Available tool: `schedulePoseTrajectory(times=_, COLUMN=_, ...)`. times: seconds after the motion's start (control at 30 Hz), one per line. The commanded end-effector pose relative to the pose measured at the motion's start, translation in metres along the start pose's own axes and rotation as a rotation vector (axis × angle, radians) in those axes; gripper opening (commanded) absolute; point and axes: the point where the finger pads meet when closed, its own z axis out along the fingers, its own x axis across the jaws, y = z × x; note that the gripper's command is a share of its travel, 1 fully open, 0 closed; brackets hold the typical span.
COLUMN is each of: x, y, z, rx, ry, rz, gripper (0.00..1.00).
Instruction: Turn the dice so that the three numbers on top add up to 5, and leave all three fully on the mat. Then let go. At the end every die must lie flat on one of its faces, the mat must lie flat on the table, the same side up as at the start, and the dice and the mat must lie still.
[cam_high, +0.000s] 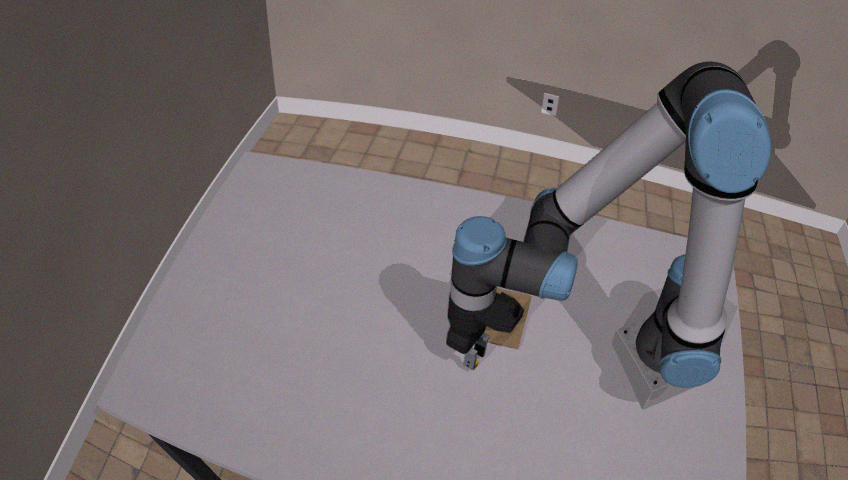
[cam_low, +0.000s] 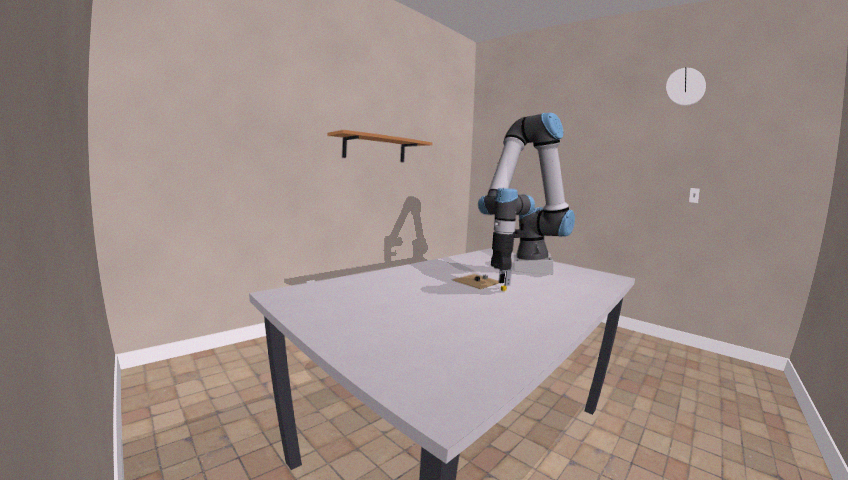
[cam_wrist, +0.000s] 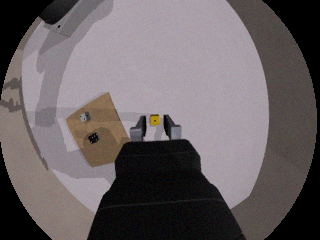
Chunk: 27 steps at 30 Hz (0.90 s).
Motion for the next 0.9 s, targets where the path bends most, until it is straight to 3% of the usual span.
schedulePoseTrajectory(times=0.0, x=0.000, y=0.000, z=0.000, rx=-0.001, ry=0.001, rz=0.000, gripper=0.64)
schedulePoseTrajectory(times=0.87, x=0.000, y=0.000, z=0.021, rx=-0.001, ry=0.001, rz=0.000, gripper=0.64)
